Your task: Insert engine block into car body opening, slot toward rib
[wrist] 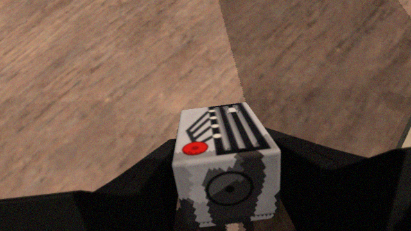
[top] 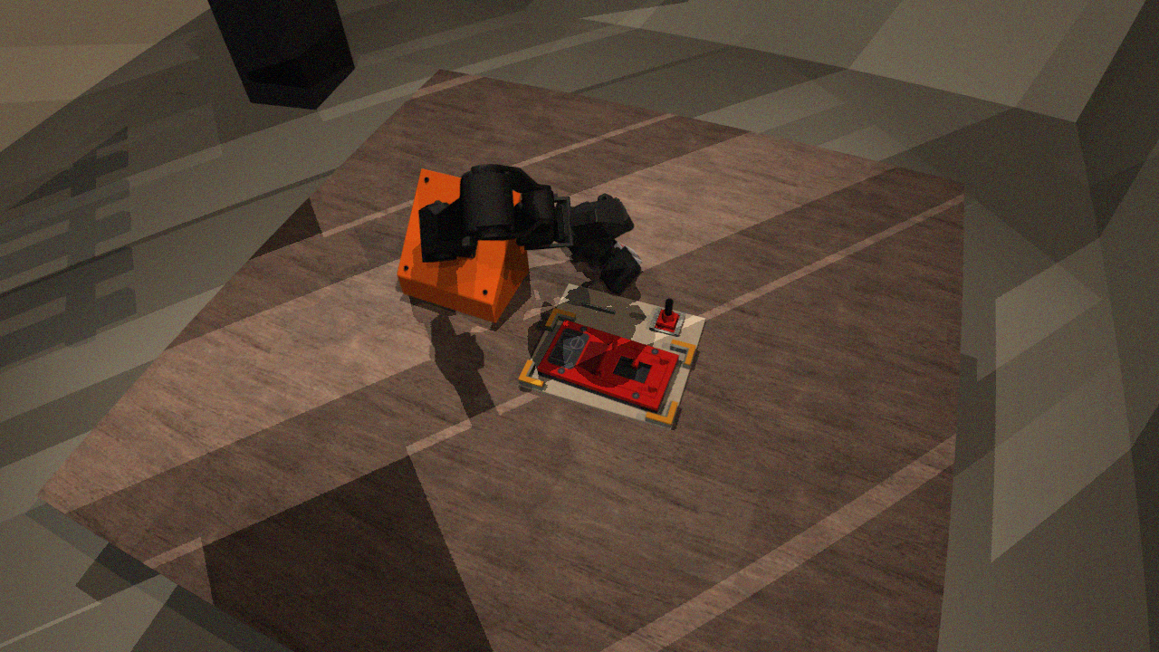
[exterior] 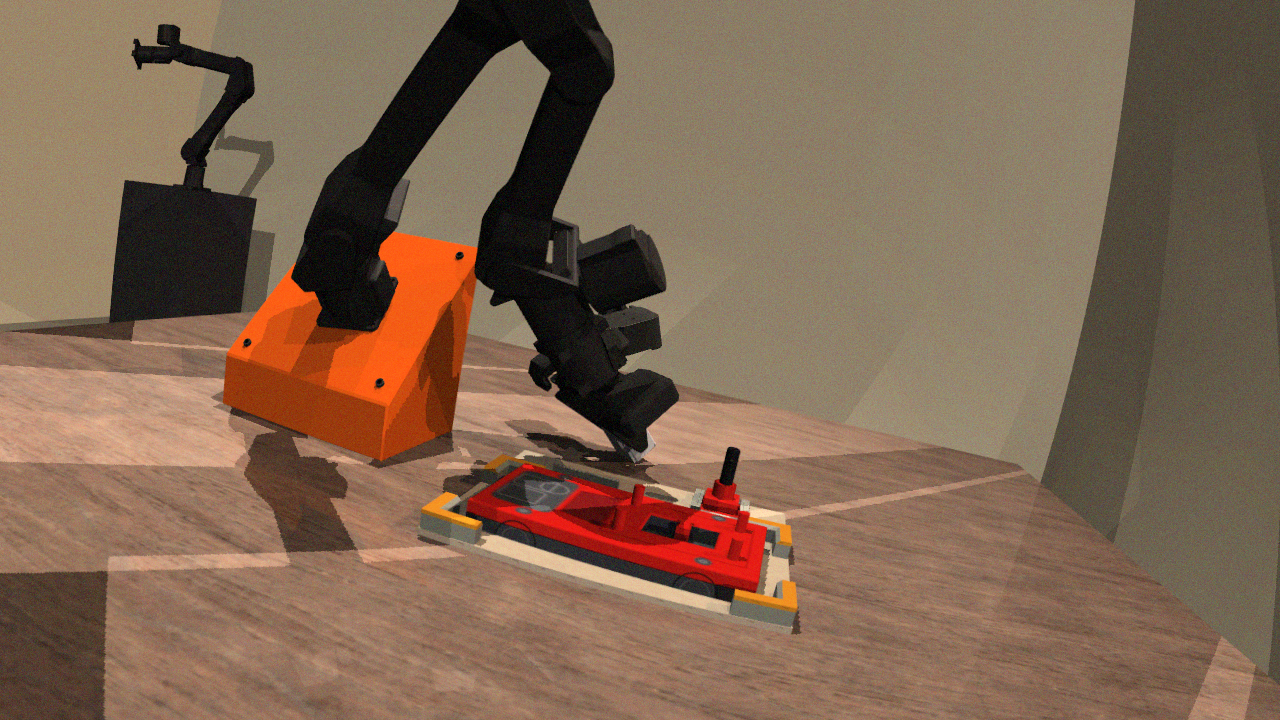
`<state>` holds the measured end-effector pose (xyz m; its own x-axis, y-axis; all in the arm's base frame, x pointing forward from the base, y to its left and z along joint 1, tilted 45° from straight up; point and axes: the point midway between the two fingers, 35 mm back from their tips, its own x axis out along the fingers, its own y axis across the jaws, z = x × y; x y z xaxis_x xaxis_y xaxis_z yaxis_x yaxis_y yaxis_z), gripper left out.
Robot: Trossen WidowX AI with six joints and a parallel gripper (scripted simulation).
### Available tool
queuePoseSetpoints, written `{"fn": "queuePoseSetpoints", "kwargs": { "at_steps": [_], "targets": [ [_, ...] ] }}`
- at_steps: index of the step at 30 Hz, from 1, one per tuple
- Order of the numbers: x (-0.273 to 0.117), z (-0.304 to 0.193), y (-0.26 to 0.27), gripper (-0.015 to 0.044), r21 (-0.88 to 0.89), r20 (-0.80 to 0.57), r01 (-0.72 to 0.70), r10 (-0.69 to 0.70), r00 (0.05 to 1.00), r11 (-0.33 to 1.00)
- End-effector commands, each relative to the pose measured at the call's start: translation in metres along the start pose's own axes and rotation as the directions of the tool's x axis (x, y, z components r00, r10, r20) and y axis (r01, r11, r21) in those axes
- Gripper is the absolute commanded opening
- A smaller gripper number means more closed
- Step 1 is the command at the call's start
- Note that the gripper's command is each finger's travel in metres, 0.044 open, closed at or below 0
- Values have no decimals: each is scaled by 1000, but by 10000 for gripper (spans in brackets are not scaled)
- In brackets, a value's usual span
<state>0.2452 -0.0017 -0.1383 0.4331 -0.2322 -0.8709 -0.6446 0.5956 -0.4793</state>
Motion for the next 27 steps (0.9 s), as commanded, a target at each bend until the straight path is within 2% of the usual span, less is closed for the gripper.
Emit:
{"fn": "queuePoseSetpoints", "kwargs": {
  "at_steps": [1, 7, 14, 27],
  "targets": [
    [0, 0, 0, 289, 0, 1, 1, -1, 1000, 1000],
    [0, 0, 0, 440, 0, 1, 1, -1, 1000, 1000],
    [-3, 0, 0, 440, -1, -4, -1, 1, 1000, 1000],
    [-45, -1, 0, 440, -2, -12, -5, 5, 1000, 1000]
  ]
}}
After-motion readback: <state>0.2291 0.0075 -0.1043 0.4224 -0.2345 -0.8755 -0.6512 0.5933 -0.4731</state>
